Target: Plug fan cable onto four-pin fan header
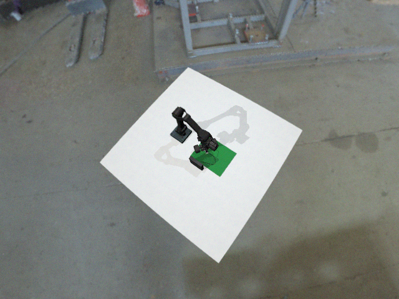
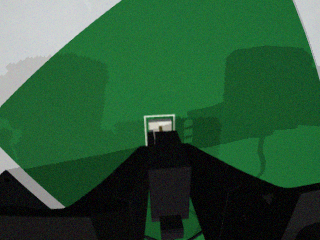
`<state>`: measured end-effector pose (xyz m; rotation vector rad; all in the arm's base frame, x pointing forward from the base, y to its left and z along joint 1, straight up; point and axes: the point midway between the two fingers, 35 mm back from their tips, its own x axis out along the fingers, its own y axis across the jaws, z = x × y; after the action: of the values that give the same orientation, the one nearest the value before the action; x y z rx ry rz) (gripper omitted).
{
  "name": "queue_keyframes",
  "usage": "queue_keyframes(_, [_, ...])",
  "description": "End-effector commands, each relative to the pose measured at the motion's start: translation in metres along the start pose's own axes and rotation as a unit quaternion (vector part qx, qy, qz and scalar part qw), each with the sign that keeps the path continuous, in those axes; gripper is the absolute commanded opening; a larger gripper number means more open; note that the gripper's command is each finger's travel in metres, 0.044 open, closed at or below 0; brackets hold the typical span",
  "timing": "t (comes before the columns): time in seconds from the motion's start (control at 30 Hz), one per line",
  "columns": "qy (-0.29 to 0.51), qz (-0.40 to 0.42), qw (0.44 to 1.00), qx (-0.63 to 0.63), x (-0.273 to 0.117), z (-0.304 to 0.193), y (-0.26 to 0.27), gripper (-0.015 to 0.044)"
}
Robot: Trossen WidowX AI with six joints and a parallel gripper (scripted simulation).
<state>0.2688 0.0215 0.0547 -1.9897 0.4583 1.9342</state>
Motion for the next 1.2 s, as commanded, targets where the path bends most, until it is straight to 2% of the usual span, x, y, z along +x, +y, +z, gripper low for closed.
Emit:
queue_keyframes(0.0, [-0.001, -0.002, 1.0, 0.003, 0.001, 0.0, 0.0, 0.0])
queue_keyframes(1.17, [-0.001, -0.002, 1.0, 0.002, 0.018, 0.0, -0.001, 0.0])
